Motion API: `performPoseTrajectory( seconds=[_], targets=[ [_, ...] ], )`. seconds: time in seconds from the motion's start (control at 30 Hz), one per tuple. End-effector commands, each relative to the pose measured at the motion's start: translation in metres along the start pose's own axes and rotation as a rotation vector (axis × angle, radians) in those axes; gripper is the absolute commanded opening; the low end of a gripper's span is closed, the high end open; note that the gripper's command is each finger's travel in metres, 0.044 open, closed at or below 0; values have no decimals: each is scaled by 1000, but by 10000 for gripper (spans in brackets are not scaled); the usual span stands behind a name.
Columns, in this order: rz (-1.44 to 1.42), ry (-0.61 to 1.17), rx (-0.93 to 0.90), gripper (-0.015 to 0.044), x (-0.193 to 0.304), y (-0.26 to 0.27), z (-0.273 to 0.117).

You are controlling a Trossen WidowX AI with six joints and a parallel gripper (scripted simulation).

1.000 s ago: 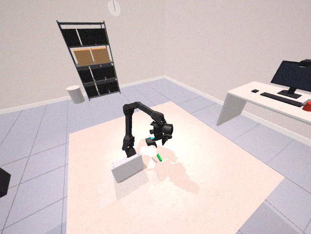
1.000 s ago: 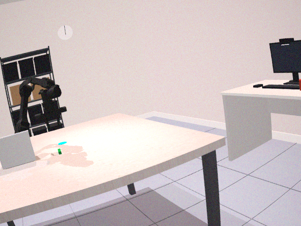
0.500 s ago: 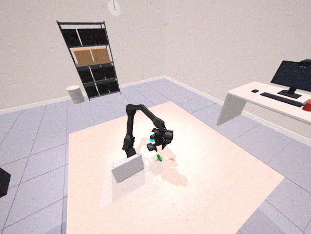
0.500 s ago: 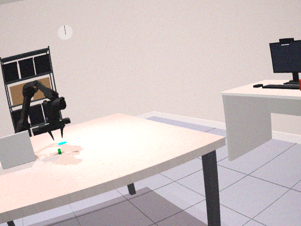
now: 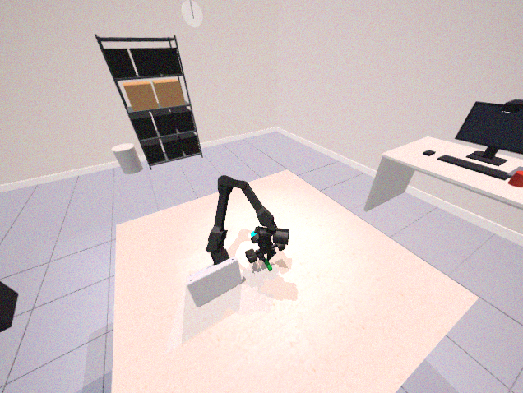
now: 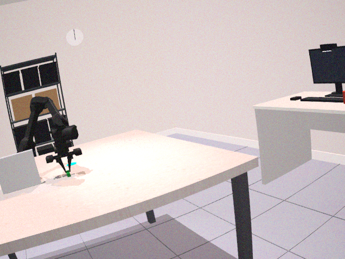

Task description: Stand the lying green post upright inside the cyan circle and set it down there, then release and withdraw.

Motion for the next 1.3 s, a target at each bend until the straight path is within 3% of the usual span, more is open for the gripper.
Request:
performPoseTrajectory(
  seconds=[0.0, 1.27],
  targets=[
    [7, -5, 3, 23, -1, 0, 2],
    [8, 1, 1, 23, 2, -2, -103]
  ],
)
Point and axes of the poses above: the point midway between the two fingers, 35 mm back from their tips, its own z axis out along the fingers, its own y axis across the jaws, x = y × z, the point moved 1 cm from there along -z, back along the fingers, and after that the axes turned 11 degrees about -z, right-handed, at the moved point
